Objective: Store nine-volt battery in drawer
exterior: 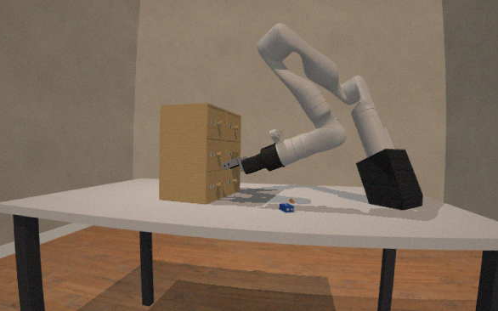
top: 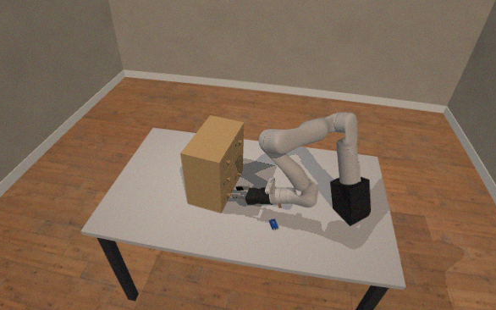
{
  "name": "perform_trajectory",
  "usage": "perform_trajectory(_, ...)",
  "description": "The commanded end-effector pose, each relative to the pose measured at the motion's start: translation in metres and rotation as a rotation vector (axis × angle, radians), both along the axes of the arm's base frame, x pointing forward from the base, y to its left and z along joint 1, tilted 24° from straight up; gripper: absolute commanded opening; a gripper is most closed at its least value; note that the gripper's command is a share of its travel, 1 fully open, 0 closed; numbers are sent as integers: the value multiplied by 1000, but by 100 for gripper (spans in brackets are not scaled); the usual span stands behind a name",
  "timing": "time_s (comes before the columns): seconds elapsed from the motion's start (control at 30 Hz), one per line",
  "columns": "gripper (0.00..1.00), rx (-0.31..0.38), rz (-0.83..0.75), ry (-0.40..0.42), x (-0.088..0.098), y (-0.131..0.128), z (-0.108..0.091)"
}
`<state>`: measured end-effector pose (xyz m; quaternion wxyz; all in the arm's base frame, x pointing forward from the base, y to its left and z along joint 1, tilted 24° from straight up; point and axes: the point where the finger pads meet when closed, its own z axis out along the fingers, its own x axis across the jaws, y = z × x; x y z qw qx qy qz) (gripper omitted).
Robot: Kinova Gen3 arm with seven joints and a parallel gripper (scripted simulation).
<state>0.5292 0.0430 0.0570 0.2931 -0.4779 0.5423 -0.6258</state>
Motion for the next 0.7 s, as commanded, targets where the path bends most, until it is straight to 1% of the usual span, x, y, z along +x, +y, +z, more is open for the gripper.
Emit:
perform_trajectory(0.0,100,6,-1,2,0,1,3)
perform_trajectory(0.37,100,21,-12,38,-3,3,5)
perform_trajectory(0.67,100,44,-30,94,-7,6,9)
